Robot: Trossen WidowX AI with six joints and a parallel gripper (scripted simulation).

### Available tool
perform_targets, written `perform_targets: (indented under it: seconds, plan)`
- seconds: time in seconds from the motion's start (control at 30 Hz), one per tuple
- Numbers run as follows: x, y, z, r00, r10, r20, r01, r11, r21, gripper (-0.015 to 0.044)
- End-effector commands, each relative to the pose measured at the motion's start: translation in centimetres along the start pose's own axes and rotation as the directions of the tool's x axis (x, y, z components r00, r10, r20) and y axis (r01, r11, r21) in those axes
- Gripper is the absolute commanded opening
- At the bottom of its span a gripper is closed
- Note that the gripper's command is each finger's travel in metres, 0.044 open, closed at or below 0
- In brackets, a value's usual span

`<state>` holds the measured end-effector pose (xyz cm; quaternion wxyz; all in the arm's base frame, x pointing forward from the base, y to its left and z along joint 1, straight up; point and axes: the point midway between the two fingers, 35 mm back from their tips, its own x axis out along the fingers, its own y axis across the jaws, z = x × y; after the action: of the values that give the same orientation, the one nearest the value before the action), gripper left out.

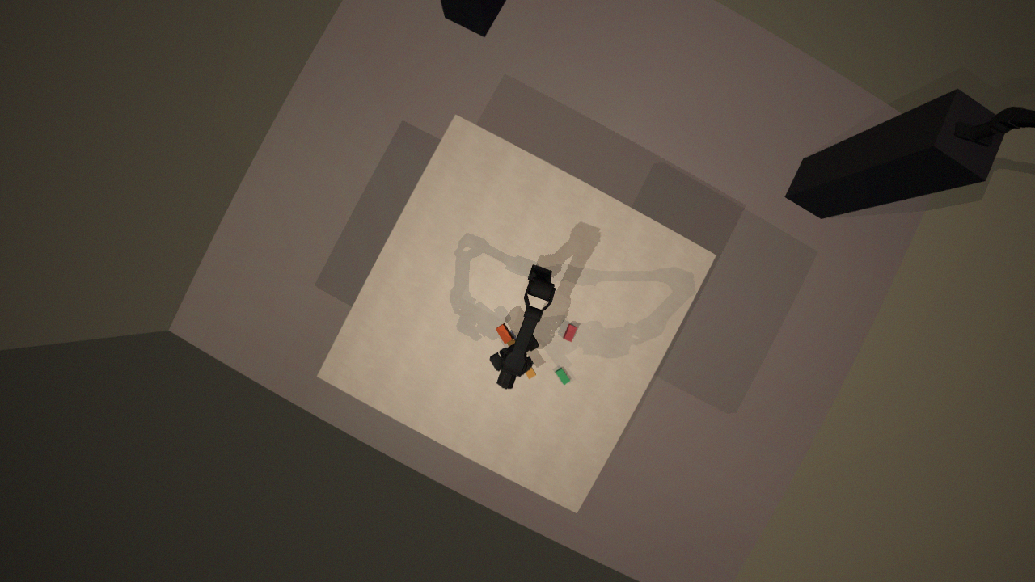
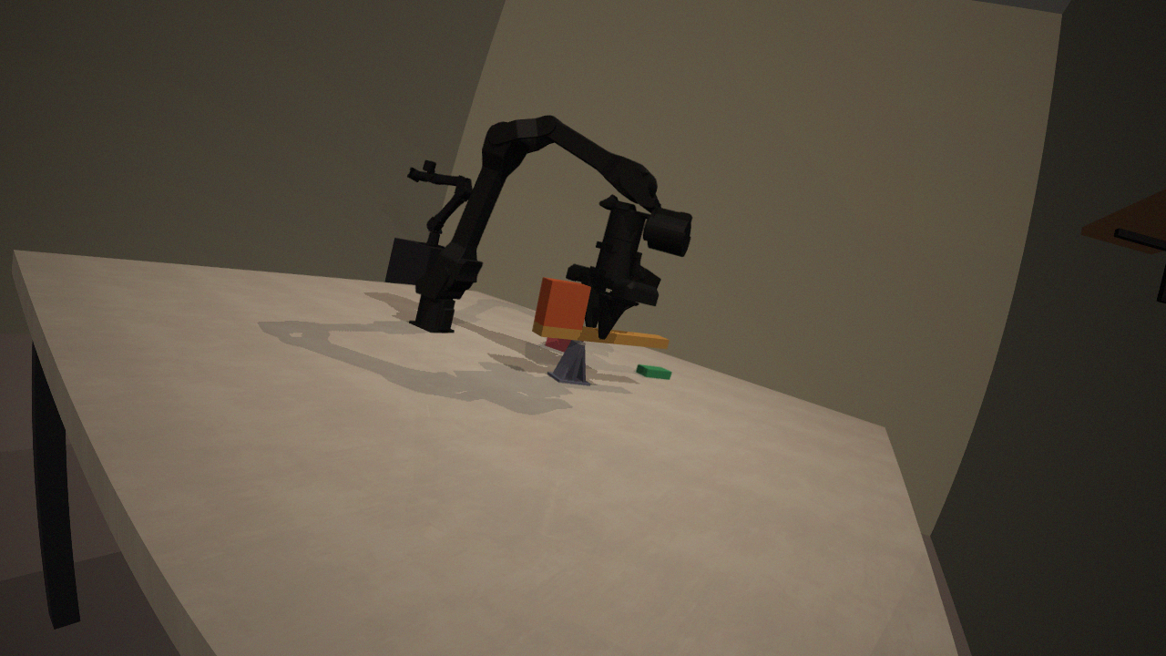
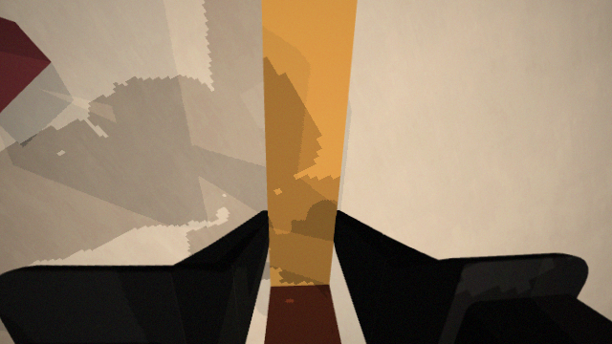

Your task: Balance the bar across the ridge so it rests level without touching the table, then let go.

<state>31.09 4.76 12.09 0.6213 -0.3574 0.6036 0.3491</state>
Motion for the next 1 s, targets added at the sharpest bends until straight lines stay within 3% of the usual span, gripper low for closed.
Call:
perform_targets:
  seconds: [0.0,0.97]
  plan:
    - [0.01,-0.01,0.03,1.0,0.0,0.003,0.0,1.0,-0.001,0.0]
    - [0.26,-0.01,0.02,1.0,0.0,0.003,0.0,1.0,-0.001,0.0]
